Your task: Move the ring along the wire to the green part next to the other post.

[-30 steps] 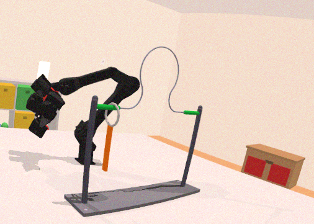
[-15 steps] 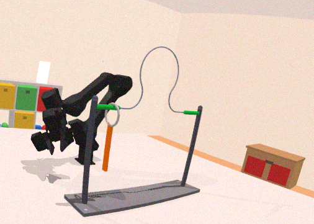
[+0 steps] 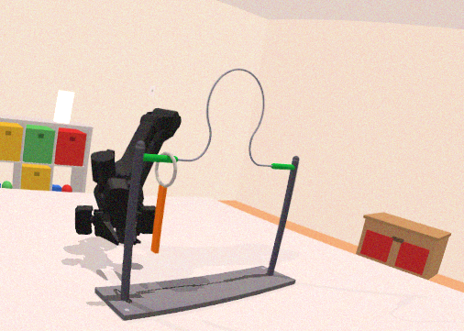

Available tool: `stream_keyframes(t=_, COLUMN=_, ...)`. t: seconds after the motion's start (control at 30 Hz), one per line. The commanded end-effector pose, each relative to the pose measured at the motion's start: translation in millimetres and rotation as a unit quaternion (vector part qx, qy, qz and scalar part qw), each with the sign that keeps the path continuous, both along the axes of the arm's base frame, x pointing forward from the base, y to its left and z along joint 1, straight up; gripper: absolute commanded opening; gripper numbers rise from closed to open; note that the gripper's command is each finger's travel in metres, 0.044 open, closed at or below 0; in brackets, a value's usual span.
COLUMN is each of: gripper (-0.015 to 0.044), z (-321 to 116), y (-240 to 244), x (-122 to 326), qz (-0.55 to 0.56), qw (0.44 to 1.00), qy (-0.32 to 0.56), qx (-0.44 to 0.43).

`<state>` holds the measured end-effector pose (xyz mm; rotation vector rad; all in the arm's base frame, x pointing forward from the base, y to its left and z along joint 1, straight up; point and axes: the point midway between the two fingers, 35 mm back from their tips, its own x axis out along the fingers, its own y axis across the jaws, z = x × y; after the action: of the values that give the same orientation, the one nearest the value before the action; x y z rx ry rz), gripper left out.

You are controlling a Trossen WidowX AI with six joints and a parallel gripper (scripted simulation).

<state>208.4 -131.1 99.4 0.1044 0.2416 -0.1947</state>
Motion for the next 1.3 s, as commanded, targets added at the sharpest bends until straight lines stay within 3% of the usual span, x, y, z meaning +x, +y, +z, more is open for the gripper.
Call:
stream_keyframes(t=0.0, gripper=0.016, z=-1.3, y=3.3, x=1.0, qz=0.005, qw=1.0, qy=0.0, qx=-0.014)
stream_keyframes(t=0.67, gripper=0.016, z=38.8, y=0.7, x=53.9, qz=0.123, qw=0.988, qy=-0.082, qx=-0.053)
stream_keyframes(t=1.27, gripper=0.016, z=39.4, y=-1.3, x=73.8, qz=0.124, qw=0.987, qy=-0.083, qx=-0.054)
